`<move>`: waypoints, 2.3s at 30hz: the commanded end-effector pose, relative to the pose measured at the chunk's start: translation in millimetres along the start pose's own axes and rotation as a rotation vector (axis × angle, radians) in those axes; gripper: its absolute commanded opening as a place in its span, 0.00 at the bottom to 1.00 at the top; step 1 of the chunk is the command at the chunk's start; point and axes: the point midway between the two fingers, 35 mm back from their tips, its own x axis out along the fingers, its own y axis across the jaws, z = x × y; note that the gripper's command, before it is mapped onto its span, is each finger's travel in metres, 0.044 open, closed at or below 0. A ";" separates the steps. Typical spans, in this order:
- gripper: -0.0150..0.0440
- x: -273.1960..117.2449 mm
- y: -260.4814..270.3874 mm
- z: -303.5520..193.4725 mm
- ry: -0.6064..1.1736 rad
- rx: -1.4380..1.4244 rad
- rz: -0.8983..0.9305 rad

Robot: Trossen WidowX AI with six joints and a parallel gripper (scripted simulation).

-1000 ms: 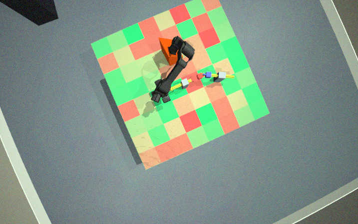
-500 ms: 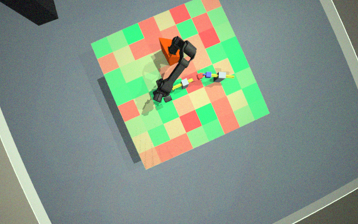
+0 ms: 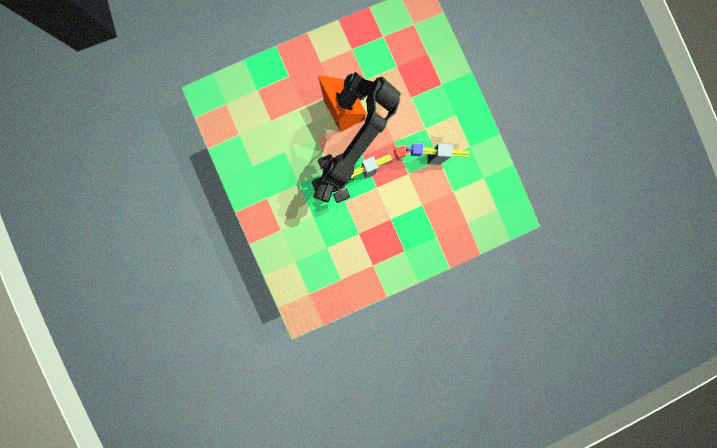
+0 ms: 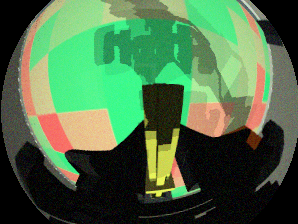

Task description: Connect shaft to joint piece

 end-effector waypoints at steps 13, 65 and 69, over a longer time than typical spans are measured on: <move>0.25 0.6 0.3 -25.3 0.002 0.003 0.000; 0.72 0.8 0.2 -59.2 0.003 0.002 -0.002; 0.90 0.8 0.2 -59.2 0.003 0.002 -0.002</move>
